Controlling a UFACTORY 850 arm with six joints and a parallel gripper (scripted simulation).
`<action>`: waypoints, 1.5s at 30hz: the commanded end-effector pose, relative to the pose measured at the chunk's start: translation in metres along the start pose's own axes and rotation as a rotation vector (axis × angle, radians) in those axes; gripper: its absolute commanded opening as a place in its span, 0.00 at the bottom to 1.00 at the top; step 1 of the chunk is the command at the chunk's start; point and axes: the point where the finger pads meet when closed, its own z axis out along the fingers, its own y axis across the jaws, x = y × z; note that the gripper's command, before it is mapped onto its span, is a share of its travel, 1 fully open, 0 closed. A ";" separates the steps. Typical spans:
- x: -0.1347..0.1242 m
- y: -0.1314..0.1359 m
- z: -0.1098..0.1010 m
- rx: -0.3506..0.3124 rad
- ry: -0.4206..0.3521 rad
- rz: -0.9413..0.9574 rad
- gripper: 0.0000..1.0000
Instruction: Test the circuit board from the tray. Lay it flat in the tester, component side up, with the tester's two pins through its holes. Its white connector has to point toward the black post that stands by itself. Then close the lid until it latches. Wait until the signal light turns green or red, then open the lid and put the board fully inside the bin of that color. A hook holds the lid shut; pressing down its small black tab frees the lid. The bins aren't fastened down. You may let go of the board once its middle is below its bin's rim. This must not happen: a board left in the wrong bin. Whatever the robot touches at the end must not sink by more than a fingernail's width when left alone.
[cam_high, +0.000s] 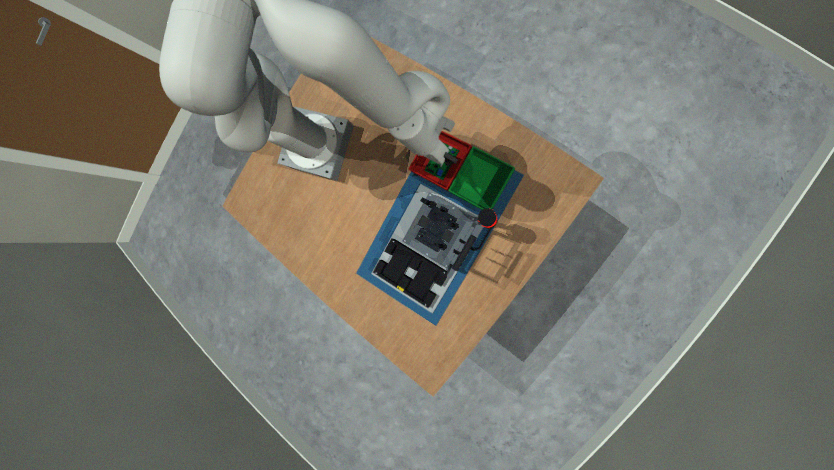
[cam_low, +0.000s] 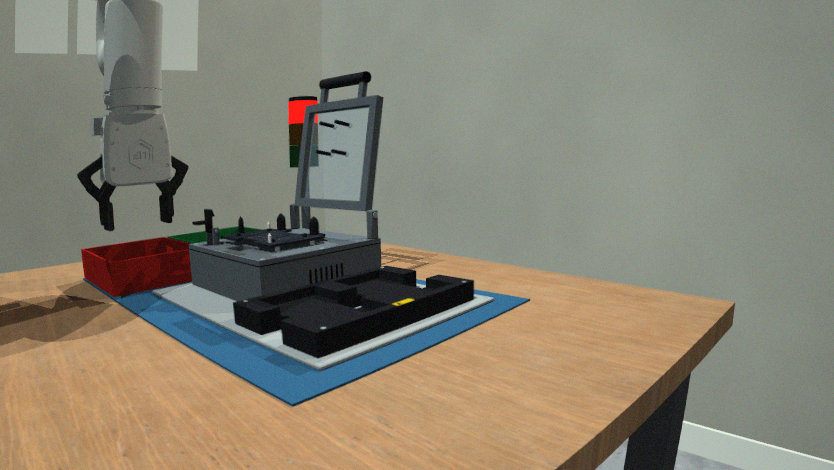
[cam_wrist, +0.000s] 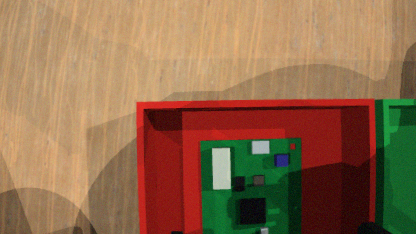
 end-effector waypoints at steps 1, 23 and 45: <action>0.001 0.001 -0.004 0.004 -0.023 0.000 1.00; 0.001 0.001 -0.039 0.004 -0.022 0.000 1.00; 0.002 0.001 -0.072 0.004 -0.022 0.000 1.00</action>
